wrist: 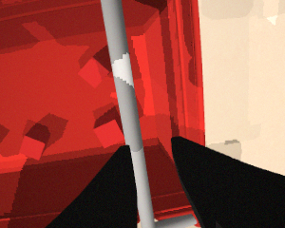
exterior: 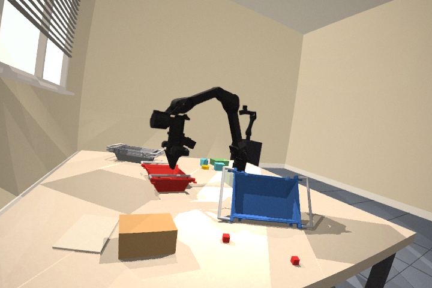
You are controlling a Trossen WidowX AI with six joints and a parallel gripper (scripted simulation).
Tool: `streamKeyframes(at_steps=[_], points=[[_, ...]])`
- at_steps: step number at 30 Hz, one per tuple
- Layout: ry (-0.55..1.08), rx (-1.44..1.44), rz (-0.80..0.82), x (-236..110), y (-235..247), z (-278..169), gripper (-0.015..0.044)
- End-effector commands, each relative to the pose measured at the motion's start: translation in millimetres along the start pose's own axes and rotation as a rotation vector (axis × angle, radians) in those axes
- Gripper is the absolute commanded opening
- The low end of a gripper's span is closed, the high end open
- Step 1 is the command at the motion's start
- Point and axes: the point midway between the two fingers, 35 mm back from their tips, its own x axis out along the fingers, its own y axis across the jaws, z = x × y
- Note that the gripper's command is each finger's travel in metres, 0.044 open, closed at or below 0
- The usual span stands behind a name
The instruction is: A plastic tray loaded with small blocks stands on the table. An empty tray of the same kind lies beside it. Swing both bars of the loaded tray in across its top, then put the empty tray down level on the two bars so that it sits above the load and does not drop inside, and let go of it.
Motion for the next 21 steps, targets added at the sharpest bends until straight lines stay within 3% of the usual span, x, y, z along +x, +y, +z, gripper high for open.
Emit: streamKeyframes(at_steps=[1, 11, 12, 21], points=[[0.01, 0.0, -0.001, -18.4, -0.3, -4.5, 0.009], [0.049, 0.003, -0.006, -141.2, 1.3, 3.0, 0.009], [0.033, 0.025, -0.004, -108.4, 1.7, -5.5, 0.009], [0.026, 1.03, -0.007, -75.8, 75.0, -21.8, 0.009]])
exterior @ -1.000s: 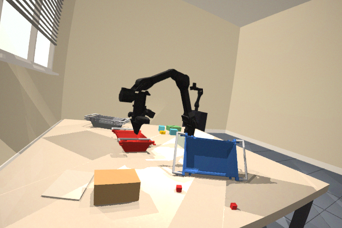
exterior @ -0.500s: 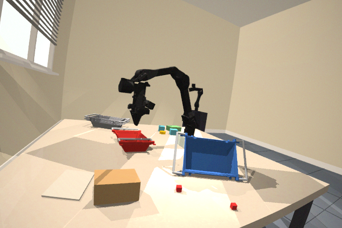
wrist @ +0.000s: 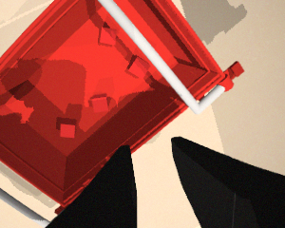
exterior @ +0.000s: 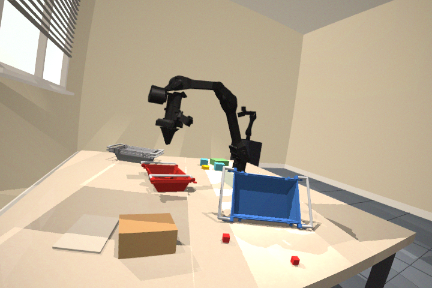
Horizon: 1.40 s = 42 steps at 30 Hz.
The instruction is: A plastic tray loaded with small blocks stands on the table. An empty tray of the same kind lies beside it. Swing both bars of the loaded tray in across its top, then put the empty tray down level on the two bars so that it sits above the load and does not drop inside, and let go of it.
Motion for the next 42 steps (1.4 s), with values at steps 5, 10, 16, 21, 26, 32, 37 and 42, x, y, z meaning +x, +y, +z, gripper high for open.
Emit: streamKeyframes(at_steps=[5, 10, 16, 21, 26, 32, 37, 42], points=[[0.003, 1.056, 0.017, 37.3, 64.6, -49.3, 0.009], [0.007, 1.476, 0.022, 51.3, 93.4, -64.2, 0.009], [0.013, 1.911, 0.027, 65.9, 125.0, -76.6, 0.009], [0.02, 2.279, 0.031, 78.2, 152.7, -84.7, 0.009], [0.026, 2.564, 0.034, 87.7, 174.7, -89.4, 0.009], [0.026, 2.564, 0.034, 87.7, 174.7, -89.4, 0.009], [0.026, 2.564, 0.034, 87.7, 174.7, -89.4, 0.009], [0.026, 2.564, 0.034, 99.4, 174.9, -90.0, 0.009]])
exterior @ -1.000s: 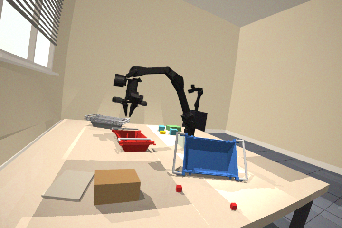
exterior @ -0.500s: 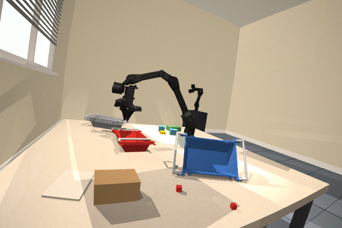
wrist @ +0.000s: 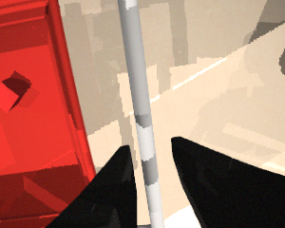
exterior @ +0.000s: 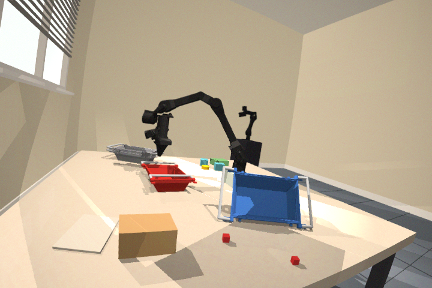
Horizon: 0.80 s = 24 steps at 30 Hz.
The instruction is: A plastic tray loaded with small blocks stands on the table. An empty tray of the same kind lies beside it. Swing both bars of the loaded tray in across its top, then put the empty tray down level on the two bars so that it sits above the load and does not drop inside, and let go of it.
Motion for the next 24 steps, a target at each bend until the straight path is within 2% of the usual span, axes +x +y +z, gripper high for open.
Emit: streamKeyframes(at_steps=[1, 12, 24], points=[[0.008, 0.009, -0.001, 13.7, -1.1, -0.9, 0.009], [0.008, 0.009, -0.001, 57.9, -0.5, -2.4, 0.009], [0.008, 0.009, 0.001, 28.7, 18.8, -1.7, 0.009]])
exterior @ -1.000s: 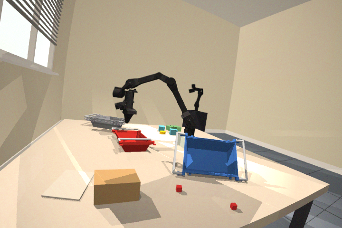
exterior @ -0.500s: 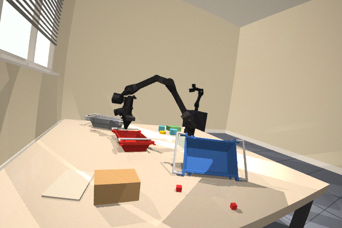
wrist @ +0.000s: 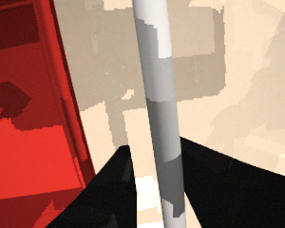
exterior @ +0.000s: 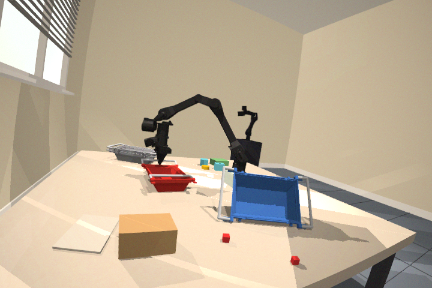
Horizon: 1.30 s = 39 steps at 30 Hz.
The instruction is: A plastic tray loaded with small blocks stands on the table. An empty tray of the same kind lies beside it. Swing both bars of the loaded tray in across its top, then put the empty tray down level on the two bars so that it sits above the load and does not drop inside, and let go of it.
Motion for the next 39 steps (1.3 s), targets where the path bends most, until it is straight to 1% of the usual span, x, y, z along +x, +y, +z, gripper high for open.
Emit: streamKeyframes(at_steps=[1, 10, 19, 23, 29, 31, 32, 39], points=[[-0.002, -0.007, 0.006, -11.0, 13.6, 1.0, 0.009], [-0.002, -0.007, 0.008, -14.4, 39.9, 0.8, 0.009], [-0.002, -0.007, 0.01, 6.2, 67.6, 0.7, 0.009], [-0.002, -0.007, 0.01, -5.0, 66.3, 1.2, 0.009], [-0.002, -0.007, 0.01, -37.3, 63.2, 0.3, 0.009], [-0.002, -0.007, 0.01, -38.3, 63.2, 0.3, 0.009], [-0.001, -0.004, 0.016, -29.4, 64.4, 0.9, 0.009], [-0.001, -0.004, 0.016, -29.4, 64.4, 0.9, 0.009]])
